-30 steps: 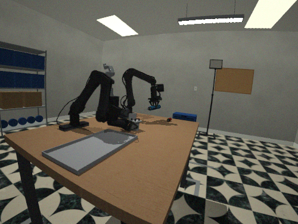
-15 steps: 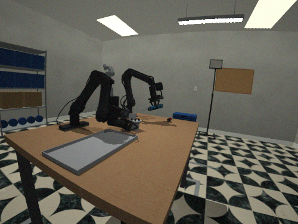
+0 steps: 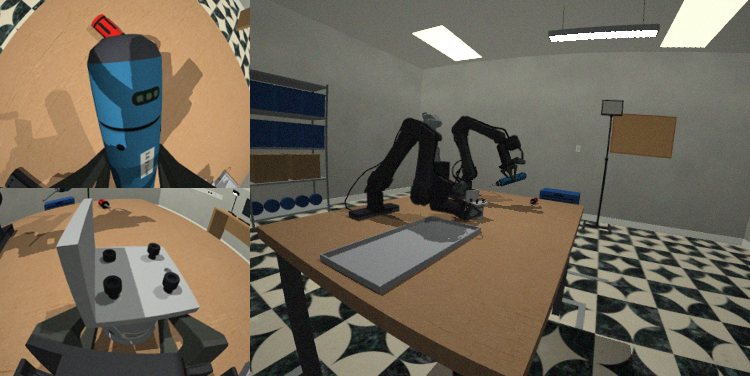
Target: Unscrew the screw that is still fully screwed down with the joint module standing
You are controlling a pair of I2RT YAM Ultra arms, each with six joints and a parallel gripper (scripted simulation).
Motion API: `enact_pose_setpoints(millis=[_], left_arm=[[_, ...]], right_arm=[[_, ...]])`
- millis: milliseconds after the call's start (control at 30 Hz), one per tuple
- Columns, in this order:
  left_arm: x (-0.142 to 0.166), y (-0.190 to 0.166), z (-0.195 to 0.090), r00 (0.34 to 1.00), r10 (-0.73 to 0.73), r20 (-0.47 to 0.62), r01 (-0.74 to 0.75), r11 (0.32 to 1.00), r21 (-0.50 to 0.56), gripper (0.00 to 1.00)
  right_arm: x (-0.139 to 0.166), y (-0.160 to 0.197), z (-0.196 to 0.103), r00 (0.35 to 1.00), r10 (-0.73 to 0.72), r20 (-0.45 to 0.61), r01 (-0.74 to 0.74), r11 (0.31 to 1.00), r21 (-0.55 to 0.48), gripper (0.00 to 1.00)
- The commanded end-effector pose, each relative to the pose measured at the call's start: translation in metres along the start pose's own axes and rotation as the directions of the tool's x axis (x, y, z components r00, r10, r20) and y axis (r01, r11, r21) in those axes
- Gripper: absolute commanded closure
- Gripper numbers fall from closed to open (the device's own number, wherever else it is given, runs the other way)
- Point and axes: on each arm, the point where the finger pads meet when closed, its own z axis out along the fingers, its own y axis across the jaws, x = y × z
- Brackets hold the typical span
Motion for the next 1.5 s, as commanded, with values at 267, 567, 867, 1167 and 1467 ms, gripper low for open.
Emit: enact_pose_setpoints(millis=[267,567,867,1167,1467], left_arm=[[0.003,-0.041,-0.012,0.977,0.179,0.115,-0.196,0.968,0.154,0.58],[-0.002,-0.063,-0.025,0.956,0.231,0.18,-0.267,0.94,0.214,0.58],[0.029,-0.081,-0.026,0.895,0.377,0.237,-0.435,0.857,0.278,0.58],[0.035,-0.095,-0.034,0.859,0.423,0.288,-0.502,0.808,0.309,0.58],[0.059,-0.119,-0.052,0.769,0.505,0.393,-0.635,0.677,0.372,0.58]], right_arm=[[0.003,0.001,0.008,1.0,0.001,-0.006,-0.001,1.0,-0.016,0.41],[0.003,0.001,0.008,1.0,0.001,-0.006,-0.001,1.0,-0.016,0.41],[0.003,0.001,0.008,1.0,0.001,-0.006,-0.001,1.0,-0.016,0.41],[0.003,0.001,0.008,1.0,0.001,-0.006,-0.001,1.0,-0.016,0.41],[0.003,0.001,0.008,1.0,0.001,-0.006,-0.001,1.0,-0.016,0.41]])
